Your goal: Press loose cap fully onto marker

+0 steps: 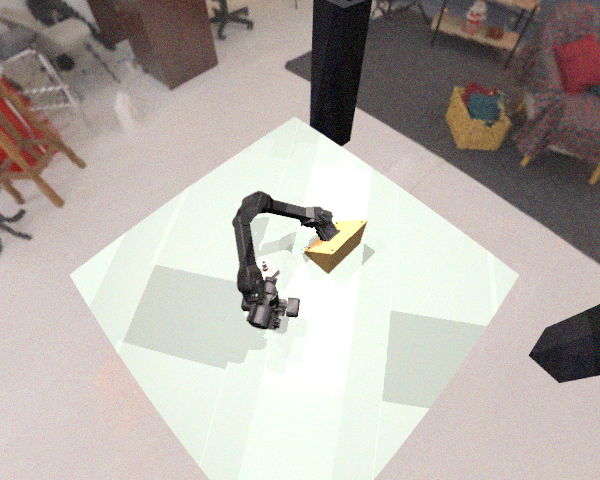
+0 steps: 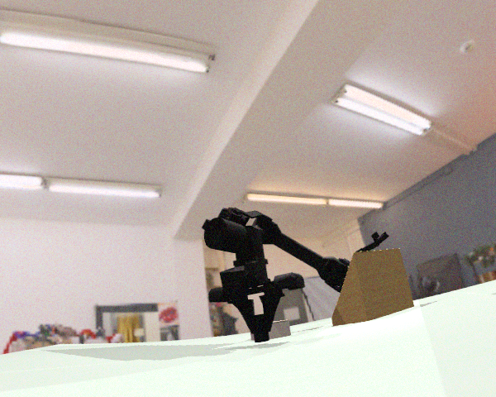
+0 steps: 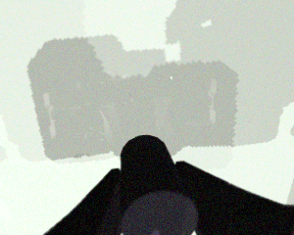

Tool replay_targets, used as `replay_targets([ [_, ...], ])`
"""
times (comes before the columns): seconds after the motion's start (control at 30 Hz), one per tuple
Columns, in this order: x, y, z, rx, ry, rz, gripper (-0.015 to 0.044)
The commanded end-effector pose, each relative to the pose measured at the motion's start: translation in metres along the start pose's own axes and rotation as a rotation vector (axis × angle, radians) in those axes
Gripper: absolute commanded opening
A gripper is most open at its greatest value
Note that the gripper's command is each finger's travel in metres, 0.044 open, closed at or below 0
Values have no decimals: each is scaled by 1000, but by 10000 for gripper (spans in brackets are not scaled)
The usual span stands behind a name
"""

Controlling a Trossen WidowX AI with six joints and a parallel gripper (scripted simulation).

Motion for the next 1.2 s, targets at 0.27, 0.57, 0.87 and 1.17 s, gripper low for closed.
replay_targets([
  [0.27,0,37,1,-10,-7,2,0],
  [0.57,0,54,0,-9,-7,2,0],
  [0.87,-10,68,-23,-8,-6,2,0],
  [1.17,-19,81,-49,-7,-6,2,0],
])
Point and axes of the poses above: the point midway between the two fingers, 35 mm back from their tips, its own y axis back along the fingers, its own x axis across the jaws, z = x × y, the point moved 10 cm from there along y, back along the fingers, and after that the axes turned 5 degrees about y, right-handed, at the moved point
